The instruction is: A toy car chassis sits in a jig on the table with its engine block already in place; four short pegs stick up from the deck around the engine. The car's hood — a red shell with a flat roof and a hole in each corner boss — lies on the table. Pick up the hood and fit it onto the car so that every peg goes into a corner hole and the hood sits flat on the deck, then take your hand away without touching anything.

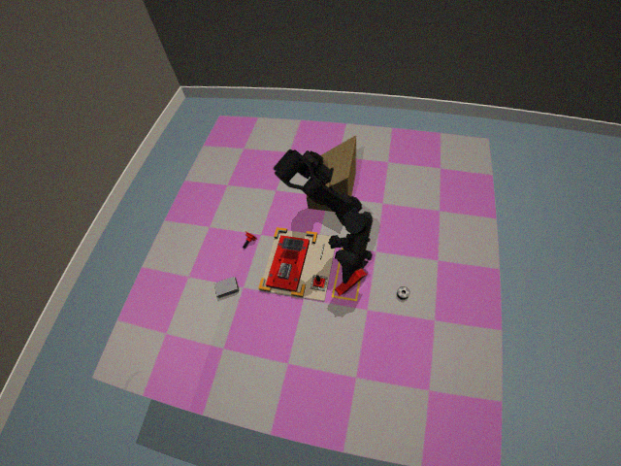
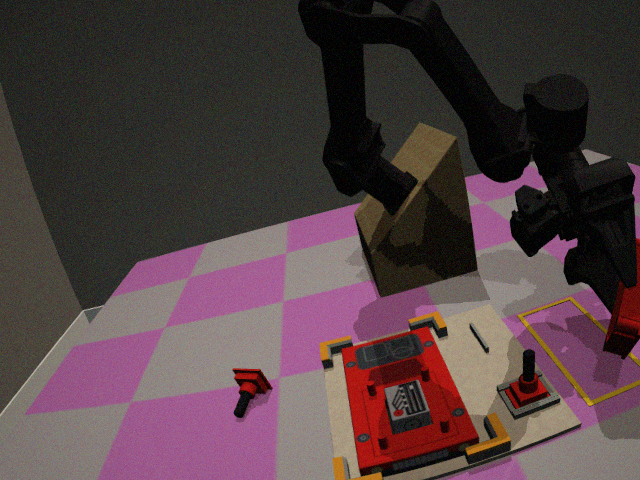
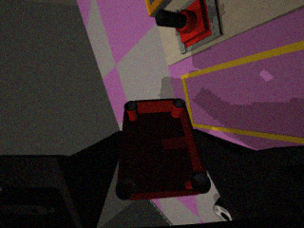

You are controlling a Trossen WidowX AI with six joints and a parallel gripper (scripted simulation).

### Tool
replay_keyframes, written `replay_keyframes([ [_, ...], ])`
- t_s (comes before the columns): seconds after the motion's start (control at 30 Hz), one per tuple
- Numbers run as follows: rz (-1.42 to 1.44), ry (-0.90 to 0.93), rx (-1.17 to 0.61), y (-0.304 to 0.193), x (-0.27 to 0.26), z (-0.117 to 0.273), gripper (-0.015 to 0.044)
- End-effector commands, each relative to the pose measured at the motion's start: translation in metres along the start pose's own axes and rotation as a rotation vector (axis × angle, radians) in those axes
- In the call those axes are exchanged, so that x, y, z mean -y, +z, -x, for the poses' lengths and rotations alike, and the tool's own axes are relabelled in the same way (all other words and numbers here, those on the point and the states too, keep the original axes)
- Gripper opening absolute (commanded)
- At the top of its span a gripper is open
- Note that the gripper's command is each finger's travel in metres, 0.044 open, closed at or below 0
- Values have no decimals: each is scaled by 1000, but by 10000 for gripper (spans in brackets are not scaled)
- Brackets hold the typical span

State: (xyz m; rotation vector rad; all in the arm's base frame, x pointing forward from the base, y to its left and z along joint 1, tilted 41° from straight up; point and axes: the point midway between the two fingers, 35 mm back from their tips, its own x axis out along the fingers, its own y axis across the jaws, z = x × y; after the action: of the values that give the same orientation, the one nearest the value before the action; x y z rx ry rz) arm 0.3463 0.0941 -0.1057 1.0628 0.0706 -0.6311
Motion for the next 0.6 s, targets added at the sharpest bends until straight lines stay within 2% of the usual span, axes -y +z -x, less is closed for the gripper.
replay_keyframes([
  [0.0,-132,1,2,0,0,0,0],
  [0.57,-585,2,2,0,2,-1,0],
])
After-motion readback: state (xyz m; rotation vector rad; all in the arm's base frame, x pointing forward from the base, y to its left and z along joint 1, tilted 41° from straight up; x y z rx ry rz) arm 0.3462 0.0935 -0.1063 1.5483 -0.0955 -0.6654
